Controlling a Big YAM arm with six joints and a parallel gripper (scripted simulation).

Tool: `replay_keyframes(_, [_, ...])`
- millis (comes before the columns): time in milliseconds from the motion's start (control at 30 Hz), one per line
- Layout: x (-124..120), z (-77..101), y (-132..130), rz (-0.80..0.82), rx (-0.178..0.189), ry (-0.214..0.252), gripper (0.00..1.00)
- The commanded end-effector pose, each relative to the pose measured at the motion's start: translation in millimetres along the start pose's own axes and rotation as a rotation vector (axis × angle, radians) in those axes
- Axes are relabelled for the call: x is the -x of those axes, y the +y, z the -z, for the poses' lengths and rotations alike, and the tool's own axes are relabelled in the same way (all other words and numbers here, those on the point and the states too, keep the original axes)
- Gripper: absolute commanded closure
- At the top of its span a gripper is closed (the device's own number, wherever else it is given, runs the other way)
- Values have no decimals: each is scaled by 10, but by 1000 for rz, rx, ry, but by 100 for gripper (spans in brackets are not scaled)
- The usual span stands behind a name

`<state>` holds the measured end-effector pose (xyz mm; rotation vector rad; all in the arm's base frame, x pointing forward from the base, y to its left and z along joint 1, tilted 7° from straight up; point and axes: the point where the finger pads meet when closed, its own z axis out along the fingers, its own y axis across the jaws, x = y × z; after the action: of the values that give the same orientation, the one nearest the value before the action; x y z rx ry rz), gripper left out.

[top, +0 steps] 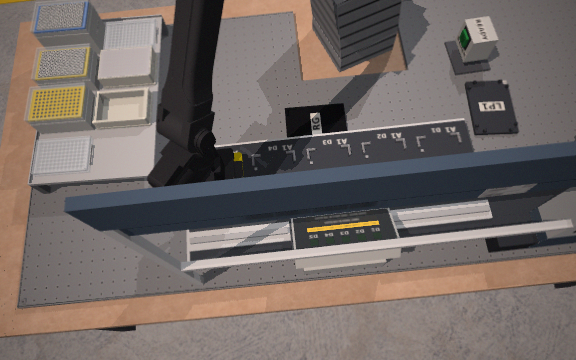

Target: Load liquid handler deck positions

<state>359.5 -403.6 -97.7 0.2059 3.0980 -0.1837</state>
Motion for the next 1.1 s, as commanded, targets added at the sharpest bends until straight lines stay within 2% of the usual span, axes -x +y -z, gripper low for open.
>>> replay_keyframes(0, [135, 134, -127, -2, -24, -33, 100])
replay_keyframes(467, [139, 135, -128, -2, -24, -33, 100])
replay_keyframes(533, [140, 61, -186, -6, -19, -28, 100])
replay_keyframes(1067, [133, -1, -184, -7, -23, -32, 100])
